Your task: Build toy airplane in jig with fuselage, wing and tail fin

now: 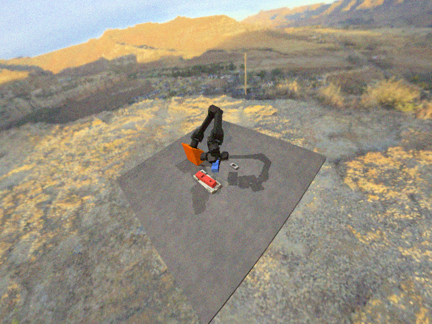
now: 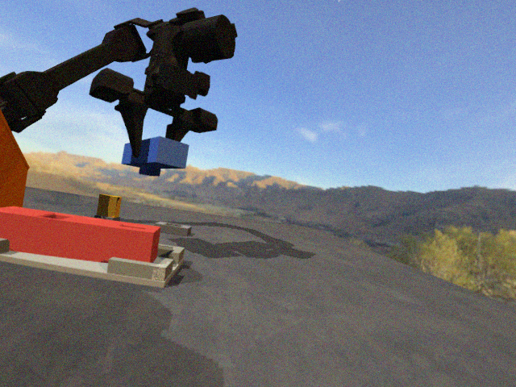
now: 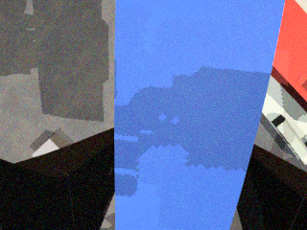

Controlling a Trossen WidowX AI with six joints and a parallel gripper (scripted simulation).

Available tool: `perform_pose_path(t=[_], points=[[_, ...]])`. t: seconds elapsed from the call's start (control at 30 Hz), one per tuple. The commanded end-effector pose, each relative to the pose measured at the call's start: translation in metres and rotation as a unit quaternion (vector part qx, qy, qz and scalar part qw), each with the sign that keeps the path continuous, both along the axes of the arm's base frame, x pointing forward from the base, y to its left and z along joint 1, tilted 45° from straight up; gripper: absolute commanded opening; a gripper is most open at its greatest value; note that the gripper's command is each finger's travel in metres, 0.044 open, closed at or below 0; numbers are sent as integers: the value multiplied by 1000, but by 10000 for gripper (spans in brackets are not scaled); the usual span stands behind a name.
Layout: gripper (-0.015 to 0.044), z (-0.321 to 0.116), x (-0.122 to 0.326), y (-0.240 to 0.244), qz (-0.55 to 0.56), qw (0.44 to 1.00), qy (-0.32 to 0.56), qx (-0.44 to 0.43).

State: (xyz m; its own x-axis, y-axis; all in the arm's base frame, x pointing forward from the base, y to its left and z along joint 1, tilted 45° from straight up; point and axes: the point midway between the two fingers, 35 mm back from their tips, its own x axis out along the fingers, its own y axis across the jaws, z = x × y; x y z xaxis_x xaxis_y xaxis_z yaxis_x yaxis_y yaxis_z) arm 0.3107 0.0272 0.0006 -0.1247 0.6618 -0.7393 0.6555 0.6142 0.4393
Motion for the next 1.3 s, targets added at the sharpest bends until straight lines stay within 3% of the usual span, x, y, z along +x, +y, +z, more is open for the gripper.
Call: perform_pose_path(t=[0.0, 1.17, 1.27], points=[[0, -10, -5, -8, -23, 999, 23, -5], [0, -86, -59, -61, -223, 951, 214, -29], [79, -86, -59, -61, -223, 951, 214, -29]])
